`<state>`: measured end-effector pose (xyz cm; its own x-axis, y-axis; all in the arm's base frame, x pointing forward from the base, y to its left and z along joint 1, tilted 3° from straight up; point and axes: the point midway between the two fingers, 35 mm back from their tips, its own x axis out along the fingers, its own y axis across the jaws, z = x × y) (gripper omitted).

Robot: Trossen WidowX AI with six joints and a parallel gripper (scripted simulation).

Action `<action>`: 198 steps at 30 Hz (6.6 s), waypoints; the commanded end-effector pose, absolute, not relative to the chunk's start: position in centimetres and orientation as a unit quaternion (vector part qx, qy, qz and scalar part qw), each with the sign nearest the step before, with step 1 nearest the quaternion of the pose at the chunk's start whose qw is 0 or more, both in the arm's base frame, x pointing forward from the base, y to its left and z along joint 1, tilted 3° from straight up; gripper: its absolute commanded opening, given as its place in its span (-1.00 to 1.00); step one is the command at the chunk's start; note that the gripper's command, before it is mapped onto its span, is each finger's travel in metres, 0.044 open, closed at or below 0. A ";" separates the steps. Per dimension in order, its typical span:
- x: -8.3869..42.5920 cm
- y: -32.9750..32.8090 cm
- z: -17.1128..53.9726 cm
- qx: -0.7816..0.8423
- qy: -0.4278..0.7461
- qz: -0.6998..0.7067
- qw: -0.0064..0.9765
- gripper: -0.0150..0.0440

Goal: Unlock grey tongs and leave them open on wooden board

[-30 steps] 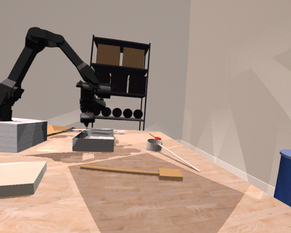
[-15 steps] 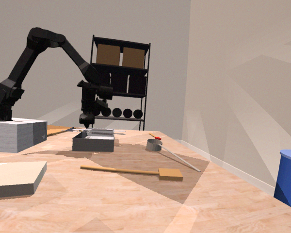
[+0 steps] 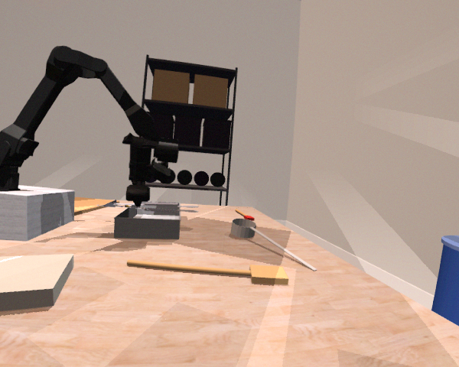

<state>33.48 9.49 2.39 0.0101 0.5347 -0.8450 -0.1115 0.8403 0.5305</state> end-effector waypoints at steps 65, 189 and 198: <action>33.0 12.4 4.1 0.160 0.664 0.234 0.692 -1.00; 21.5 30.2 11.6 0.127 0.686 -0.067 0.713 -1.00; 20.5 31.1 11.6 0.001 0.687 0.053 0.724 -1.00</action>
<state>20.76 30.78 11.33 0.0444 0.0751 -0.9962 0.0123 0.9971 0.0757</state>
